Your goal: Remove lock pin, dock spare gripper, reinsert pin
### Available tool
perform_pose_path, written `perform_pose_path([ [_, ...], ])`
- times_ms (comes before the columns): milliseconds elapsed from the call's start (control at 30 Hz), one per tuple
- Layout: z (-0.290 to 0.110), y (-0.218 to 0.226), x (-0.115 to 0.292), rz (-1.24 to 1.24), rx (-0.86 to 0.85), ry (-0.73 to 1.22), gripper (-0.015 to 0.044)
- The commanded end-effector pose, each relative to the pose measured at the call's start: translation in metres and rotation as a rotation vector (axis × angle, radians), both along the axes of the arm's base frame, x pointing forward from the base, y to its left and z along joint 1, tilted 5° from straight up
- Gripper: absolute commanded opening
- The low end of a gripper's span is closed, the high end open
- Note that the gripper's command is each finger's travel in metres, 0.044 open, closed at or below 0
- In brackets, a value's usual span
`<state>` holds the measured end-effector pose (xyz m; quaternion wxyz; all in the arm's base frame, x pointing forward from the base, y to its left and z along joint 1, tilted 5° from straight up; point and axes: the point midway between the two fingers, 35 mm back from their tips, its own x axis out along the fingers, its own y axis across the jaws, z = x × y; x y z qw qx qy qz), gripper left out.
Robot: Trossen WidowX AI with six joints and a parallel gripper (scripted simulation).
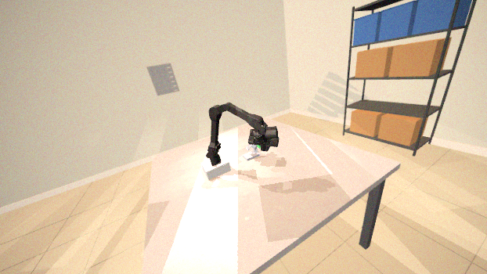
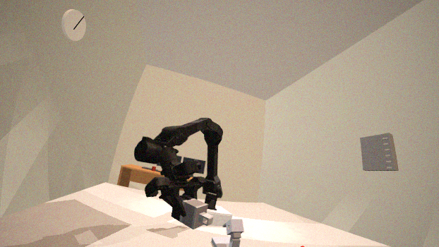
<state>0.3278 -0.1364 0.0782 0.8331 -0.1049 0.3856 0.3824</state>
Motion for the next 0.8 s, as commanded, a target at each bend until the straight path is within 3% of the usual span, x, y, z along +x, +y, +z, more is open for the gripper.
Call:
perform_pose_path([
  [0,0.007,0.014,0.0,-0.014,0.002,0.057,0.0],
  [767,0.027,0.082,-0.025,-0.137,-0.09,0.428,0.0],
])
